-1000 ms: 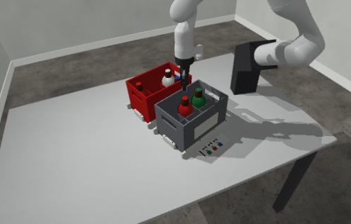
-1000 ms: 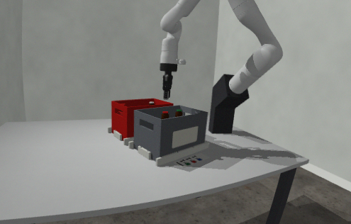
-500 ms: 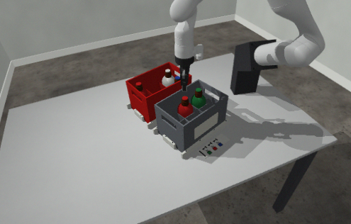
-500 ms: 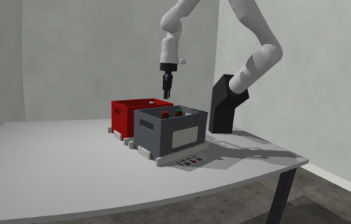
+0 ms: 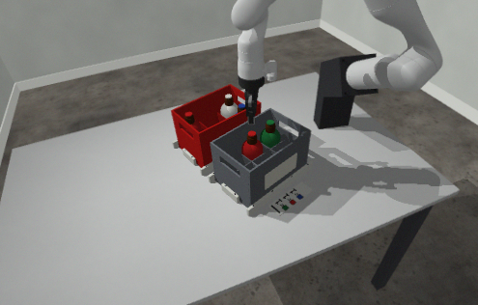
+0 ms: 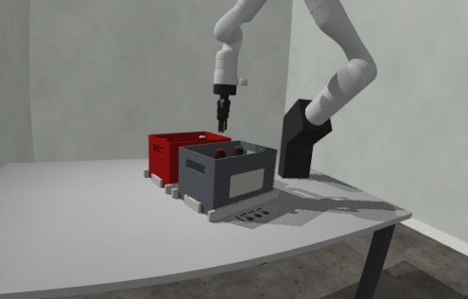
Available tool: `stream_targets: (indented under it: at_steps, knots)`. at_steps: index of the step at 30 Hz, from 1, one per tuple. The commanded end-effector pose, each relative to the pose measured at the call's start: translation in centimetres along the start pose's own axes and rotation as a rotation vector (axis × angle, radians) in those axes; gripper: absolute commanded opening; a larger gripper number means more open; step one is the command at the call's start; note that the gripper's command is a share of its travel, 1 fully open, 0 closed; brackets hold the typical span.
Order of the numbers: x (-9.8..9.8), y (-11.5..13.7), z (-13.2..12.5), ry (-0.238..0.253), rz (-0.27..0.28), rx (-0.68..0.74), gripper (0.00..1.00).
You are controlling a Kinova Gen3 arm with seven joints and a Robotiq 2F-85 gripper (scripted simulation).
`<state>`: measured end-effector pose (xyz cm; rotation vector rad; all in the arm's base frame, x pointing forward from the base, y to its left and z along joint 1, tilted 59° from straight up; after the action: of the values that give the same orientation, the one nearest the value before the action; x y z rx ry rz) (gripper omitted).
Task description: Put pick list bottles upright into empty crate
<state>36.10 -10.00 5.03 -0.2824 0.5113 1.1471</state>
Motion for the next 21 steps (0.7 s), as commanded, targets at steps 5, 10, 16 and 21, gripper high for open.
stream_targets:
  at_steps: [5, 10, 16, 21]
  knots:
    - [-0.1, 0.0, 0.0, 0.001, -0.002, 0.0, 0.67]
    - [-0.1, -0.4, -1.6, 0.001, -0.002, 0.0, 0.67]
    - [-0.1, -0.6, -4.6, 0.001, -0.002, 0.0, 0.67]
    - [-0.1, -0.7, -7.1, 0.001, -0.002, 0.0, 0.67]
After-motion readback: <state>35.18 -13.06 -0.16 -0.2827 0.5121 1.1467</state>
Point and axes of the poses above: the point where the finger pads meet when closed, its own x axis out along the fingers, its own z axis across the jaws, y = z × x, the point moved 5 cm from there along -x, back along the fingers, and after that the axes turned 12 degrees about -x, right-handed, at the moved point
